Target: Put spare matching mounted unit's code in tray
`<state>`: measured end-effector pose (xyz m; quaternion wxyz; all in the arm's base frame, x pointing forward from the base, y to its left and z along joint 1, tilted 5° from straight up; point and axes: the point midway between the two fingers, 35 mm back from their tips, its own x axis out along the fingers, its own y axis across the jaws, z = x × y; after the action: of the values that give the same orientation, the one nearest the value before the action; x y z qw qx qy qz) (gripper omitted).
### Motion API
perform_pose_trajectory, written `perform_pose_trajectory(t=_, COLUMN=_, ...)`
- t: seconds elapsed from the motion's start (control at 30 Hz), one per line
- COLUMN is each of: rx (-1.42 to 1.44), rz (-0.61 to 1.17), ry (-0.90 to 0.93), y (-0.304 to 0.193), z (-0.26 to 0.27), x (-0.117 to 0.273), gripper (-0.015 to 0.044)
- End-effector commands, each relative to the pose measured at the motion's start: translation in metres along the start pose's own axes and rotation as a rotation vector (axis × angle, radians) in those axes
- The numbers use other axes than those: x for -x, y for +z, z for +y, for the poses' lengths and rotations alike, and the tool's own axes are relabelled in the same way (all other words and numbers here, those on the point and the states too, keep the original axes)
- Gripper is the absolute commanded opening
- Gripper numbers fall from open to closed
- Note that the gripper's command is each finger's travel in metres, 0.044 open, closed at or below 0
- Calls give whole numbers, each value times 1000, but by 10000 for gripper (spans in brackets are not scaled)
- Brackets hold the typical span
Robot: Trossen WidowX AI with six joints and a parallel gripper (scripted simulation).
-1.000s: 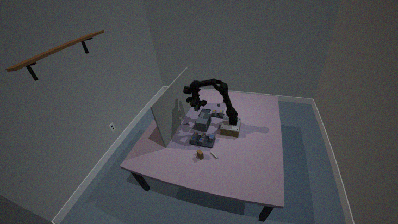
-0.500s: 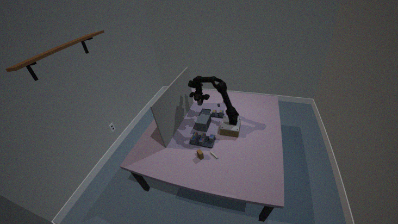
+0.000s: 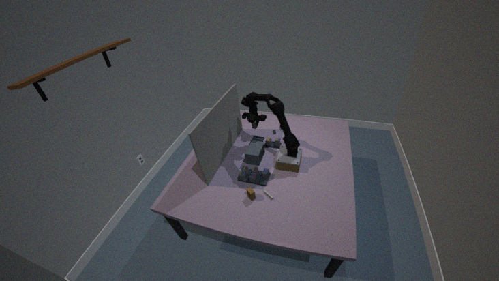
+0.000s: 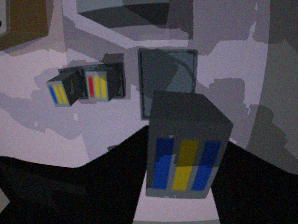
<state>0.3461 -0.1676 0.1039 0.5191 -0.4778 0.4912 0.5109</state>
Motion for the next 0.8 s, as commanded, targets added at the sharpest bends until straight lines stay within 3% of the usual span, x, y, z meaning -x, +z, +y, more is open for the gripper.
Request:
perform_pose_trajectory(t=0.0, rx=5, rz=4, ry=-2, y=-3, z=-1, x=-3, gripper=0)
perform_pose_trajectory(t=0.77, rx=5, rz=4, ry=-3, y=-5, z=-5, x=-27, gripper=0)
